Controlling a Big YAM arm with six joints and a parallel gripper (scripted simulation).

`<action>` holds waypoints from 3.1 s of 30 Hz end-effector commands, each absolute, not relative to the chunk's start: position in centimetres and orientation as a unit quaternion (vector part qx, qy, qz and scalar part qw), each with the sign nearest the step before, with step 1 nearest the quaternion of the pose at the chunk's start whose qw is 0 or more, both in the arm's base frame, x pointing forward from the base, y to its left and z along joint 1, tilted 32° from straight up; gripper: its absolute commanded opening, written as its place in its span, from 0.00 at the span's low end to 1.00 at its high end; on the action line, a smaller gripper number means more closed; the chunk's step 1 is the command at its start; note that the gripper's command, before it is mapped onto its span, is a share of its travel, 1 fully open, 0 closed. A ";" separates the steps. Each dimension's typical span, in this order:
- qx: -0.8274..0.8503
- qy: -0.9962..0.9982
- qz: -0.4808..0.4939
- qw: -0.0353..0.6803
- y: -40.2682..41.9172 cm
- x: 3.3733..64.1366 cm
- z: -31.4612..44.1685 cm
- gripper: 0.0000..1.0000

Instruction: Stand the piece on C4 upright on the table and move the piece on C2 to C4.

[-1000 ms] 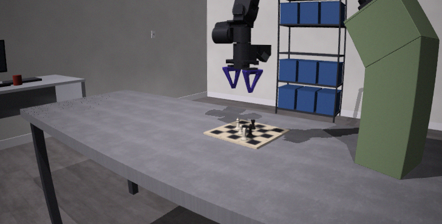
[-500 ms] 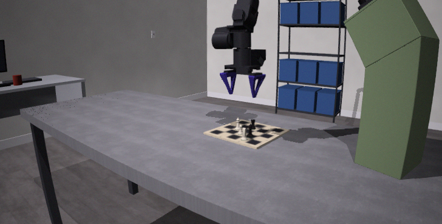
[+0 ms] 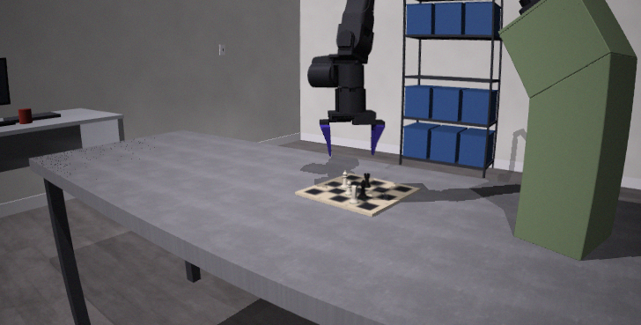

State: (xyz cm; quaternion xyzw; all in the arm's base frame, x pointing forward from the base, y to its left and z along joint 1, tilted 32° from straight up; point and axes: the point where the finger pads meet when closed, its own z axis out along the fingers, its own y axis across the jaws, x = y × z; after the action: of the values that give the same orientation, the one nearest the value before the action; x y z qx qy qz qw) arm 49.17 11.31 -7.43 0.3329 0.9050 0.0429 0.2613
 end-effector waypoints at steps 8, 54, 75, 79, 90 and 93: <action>0.110 0.952 -0.014 0.286 10.9 50.5 -6.4 1.00; 0.109 0.953 -0.015 0.283 10.9 50.8 -7.1 0.33; 0.110 0.949 -0.009 0.297 10.9 52.5 -7.3 0.33; 0.109 0.954 -0.016 0.279 10.6 52.0 -9.8 0.33; 0.109 0.953 -0.015 0.281 10.4 52.8 -10.8 0.33; 0.109 0.953 -0.015 0.282 10.4 53.0 -10.9 0.33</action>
State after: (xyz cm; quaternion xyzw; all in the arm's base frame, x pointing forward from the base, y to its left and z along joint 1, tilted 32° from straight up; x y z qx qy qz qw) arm 51.91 10.87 -11.33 0.1072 0.9566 -0.0182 0.2705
